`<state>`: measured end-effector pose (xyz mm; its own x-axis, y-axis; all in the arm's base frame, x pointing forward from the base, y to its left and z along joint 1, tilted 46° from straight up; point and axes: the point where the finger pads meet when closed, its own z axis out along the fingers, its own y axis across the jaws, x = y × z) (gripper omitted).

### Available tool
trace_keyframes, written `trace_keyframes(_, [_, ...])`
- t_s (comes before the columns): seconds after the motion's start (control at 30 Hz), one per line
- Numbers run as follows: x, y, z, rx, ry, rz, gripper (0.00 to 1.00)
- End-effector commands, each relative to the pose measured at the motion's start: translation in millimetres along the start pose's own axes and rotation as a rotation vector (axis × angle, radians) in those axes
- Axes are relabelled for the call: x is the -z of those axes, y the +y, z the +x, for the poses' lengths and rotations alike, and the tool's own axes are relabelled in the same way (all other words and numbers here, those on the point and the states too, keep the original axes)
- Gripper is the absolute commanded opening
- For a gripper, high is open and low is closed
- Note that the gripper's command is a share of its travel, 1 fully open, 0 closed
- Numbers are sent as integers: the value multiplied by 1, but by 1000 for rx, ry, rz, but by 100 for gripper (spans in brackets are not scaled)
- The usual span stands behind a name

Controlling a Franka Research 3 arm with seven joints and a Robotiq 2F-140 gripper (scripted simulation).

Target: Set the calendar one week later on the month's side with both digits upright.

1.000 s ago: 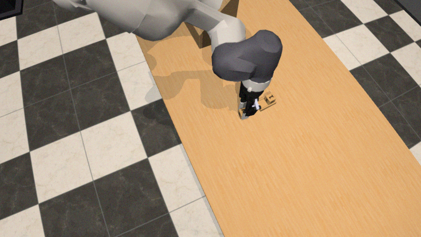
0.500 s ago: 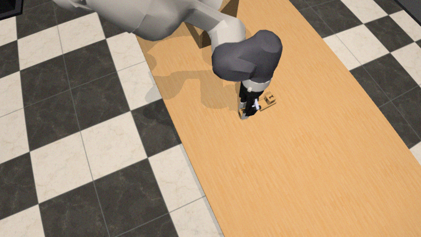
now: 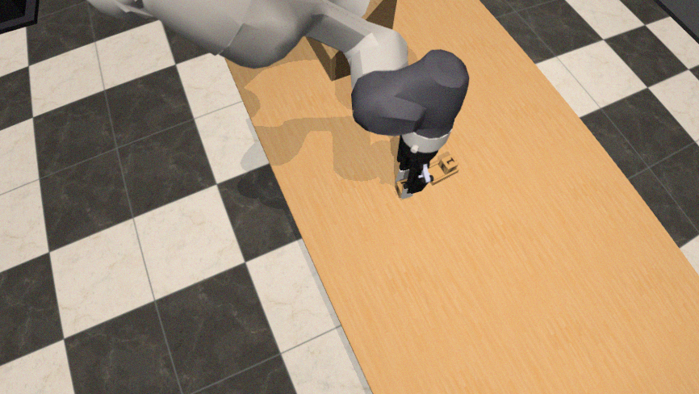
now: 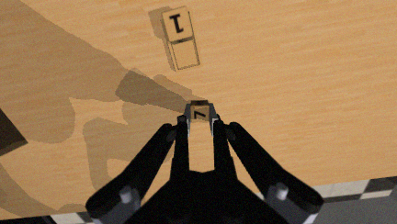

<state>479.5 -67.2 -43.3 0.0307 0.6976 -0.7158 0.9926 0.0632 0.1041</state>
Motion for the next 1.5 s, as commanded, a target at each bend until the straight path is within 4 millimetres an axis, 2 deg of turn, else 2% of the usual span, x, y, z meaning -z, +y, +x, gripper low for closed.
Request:
trace_keyframes(0.0, [-1,1,0,-3,1,-1,17])
trace_keyframes(0.77, [-1,1,0,-3,1,-1,17])
trace_keyframes(1.1, [-1,1,0,-3,1,-1,27])
trace_keyframes(1.47, [-1,1,0,-3,1,-1,29])
